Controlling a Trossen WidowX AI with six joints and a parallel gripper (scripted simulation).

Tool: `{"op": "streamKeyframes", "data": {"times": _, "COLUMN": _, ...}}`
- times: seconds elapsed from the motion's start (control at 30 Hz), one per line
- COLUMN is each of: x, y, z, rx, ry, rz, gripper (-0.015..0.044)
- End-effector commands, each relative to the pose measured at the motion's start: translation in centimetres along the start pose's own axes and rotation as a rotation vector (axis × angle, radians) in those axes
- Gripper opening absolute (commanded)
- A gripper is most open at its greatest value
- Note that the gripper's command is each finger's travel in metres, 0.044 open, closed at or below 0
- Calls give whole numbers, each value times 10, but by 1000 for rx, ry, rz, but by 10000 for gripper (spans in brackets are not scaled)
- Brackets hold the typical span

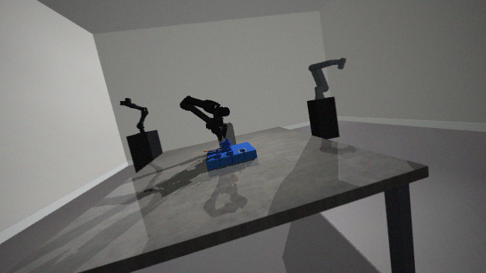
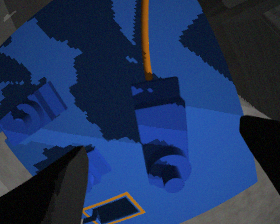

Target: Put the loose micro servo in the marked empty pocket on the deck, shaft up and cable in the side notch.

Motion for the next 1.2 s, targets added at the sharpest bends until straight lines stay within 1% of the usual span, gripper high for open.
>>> {"op": "streamKeyframes", "data": {"times": 0.0, "x": -1, "y": 0, "z": -6, "rx": -5, "ry": -2, "rz": 6, "gripper": 440}}
{"op": "streamKeyframes", "data": {"times": 0.5, "x": -1, "y": -1, "z": -25, "rx": -5, "ry": -3, "rz": 6, "gripper": 440}}
{"op": "streamKeyframes", "data": {"times": 0.93, "x": -1, "y": -1, "z": -25, "rx": -5, "ry": -3, "rz": 6, "gripper": 99}}
{"op": "streamKeyframes", "data": {"times": 1.1, "x": -1, "y": -1, "z": -25, "rx": -5, "ry": -3, "rz": 6, "gripper": 65}}
{"op": "streamKeyframes", "data": {"times": 1.17, "x": -1, "y": -1, "z": -23, "rx": -5, "ry": -3, "rz": 6, "gripper": 13}}
Point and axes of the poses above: the point midway between the two fingers, 35 mm back from their tips, its own z axis back along the fingers, its own x axis across the jaws, y = z × x, the point moved 9 cm from there along z, back along the fingers, and after that the axes turned 1 degree about z, right-handed, at the moved point
